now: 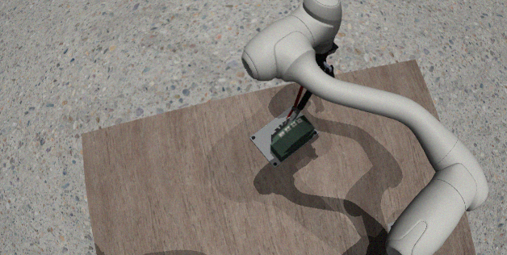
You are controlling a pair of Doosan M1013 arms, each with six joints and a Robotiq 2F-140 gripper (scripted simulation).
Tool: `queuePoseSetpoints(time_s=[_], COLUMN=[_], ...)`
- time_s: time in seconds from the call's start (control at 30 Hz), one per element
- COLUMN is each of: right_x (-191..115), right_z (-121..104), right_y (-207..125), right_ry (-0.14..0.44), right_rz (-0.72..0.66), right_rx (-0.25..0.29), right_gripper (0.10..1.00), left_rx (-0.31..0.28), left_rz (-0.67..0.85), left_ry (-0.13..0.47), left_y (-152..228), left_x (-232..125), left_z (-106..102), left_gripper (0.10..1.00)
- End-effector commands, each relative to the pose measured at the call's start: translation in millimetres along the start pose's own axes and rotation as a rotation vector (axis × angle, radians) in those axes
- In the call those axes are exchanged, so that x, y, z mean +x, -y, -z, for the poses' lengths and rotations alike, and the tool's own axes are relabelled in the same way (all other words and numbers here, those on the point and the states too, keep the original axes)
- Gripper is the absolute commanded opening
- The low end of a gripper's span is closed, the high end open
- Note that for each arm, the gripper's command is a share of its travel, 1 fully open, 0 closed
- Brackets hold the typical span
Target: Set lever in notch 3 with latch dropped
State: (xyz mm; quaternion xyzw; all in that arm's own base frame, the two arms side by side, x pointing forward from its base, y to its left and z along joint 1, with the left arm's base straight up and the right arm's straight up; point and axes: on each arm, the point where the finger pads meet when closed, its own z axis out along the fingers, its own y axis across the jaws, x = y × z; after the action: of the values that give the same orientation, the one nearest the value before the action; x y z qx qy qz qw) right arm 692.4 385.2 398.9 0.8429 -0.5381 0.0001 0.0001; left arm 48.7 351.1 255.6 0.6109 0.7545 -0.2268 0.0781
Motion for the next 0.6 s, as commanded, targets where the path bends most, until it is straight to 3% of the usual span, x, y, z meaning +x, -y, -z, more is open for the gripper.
queuePoseSetpoints(time_s=[0.0, 0.17, 0.57], right_x=[-0.2, -0.2, -0.2], right_z=[1.5, 1.5, 1.5], right_y=[0.0, 0.0, 0.0], right_ry=[0.001, 0.001, 0.001], right_rz=[0.0, 0.0, 0.0], right_rx=[0.002, 0.002, 0.002], right_gripper=[1.0, 1.0, 1.0], left_rx=[-0.055, -0.103, -0.153], left_rz=[-0.065, -0.12, -0.18], left_ry=[0.012, 0.012, 0.004], left_y=[28.6, 52.3, 76.3], left_x=[1.9, -0.1, -4.4], left_z=[-14.5, -30.0, -47.6], left_gripper=[1.0, 1.0, 1.0])
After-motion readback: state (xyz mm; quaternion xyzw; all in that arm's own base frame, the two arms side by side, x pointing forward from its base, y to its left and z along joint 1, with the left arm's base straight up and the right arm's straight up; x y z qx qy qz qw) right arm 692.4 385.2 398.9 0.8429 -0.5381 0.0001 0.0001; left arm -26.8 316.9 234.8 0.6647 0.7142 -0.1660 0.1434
